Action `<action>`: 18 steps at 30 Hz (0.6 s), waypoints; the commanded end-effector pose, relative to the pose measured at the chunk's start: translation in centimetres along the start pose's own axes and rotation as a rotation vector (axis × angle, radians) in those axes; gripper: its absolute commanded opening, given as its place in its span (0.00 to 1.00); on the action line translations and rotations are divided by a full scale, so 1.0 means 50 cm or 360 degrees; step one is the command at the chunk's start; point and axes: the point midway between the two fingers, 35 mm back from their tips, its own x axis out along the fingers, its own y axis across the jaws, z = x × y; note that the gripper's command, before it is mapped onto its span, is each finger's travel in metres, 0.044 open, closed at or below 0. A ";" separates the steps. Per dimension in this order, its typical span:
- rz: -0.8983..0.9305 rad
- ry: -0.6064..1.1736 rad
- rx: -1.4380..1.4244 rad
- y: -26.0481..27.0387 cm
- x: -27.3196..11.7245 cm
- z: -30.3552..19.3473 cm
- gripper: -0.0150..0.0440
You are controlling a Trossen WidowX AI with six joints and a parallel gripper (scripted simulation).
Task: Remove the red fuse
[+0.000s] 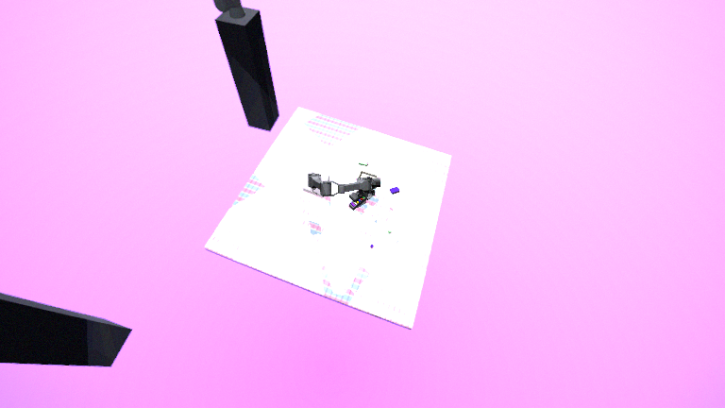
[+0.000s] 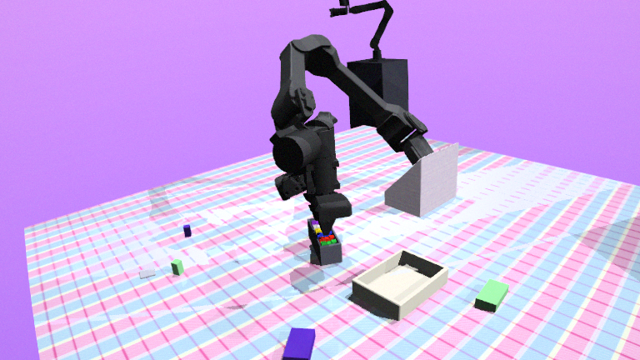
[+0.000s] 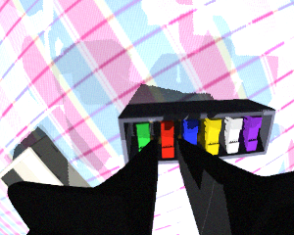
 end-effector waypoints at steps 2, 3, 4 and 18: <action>-0.0012 0.0004 -0.0017 -0.003 0.011 -0.004 0.36; -0.0013 0.0004 -0.0017 -0.003 0.012 -0.004 0.36; -0.0013 0.0004 -0.0017 -0.003 0.012 -0.004 0.36; -0.0013 0.0004 -0.0017 -0.003 0.016 -0.004 0.36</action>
